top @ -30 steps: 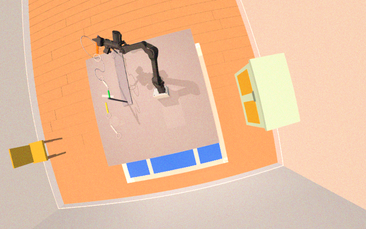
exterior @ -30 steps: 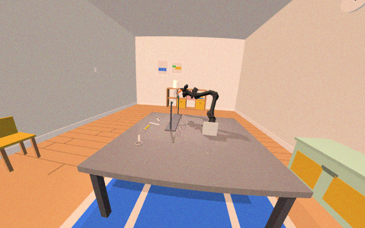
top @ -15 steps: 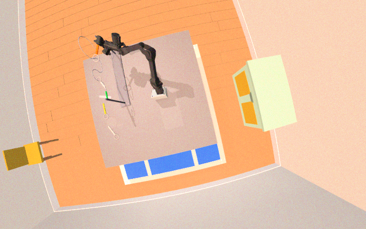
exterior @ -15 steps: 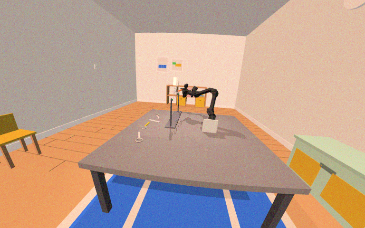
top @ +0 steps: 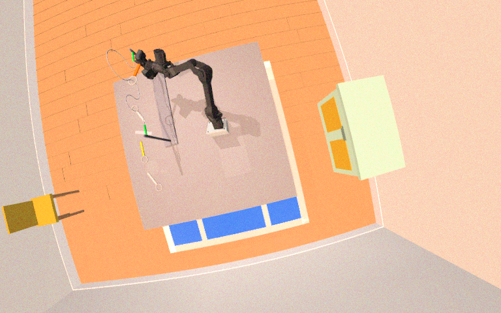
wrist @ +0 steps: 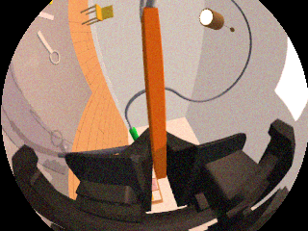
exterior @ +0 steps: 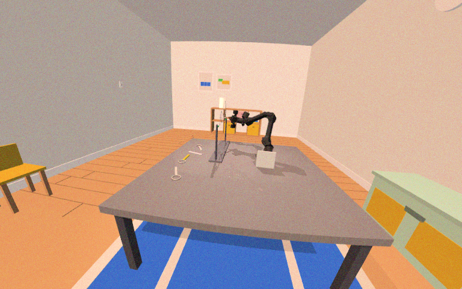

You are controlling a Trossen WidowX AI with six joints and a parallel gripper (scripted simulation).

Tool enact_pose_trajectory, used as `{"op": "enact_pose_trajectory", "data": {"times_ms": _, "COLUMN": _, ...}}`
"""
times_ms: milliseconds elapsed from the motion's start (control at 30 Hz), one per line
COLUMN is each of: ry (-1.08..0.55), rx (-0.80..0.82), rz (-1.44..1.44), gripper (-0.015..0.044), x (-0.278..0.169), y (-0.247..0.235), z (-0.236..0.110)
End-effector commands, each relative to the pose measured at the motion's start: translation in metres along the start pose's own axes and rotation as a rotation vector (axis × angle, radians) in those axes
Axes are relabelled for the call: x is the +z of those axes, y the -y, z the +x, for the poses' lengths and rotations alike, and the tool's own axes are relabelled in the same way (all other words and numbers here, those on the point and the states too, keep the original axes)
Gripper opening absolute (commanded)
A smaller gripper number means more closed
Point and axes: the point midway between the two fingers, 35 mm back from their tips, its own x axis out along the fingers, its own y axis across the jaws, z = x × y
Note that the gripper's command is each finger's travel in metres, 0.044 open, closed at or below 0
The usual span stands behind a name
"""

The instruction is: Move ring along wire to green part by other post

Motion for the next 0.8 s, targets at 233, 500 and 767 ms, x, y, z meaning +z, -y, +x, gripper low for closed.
{"op": "enact_pose_trajectory", "data": {"times_ms": 233, "ry": -0.033, "rx": 0.147, "rz": 0.242, "gripper": -0.015, "x": 0.006, "y": -0.043, "z": -0.009}}
{"op": "enact_pose_trajectory", "data": {"times_ms": 500, "ry": -0.056, "rx": 0.245, "rz": 0.412, "gripper": -0.015, "x": 0.016, "y": -0.07, "z": -0.018}}
{"op": "enact_pose_trajectory", "data": {"times_ms": 767, "ry": -0.078, "rx": 0.342, "rz": 0.578, "gripper": -0.015, "x": 0.029, "y": -0.093, "z": -0.029}}
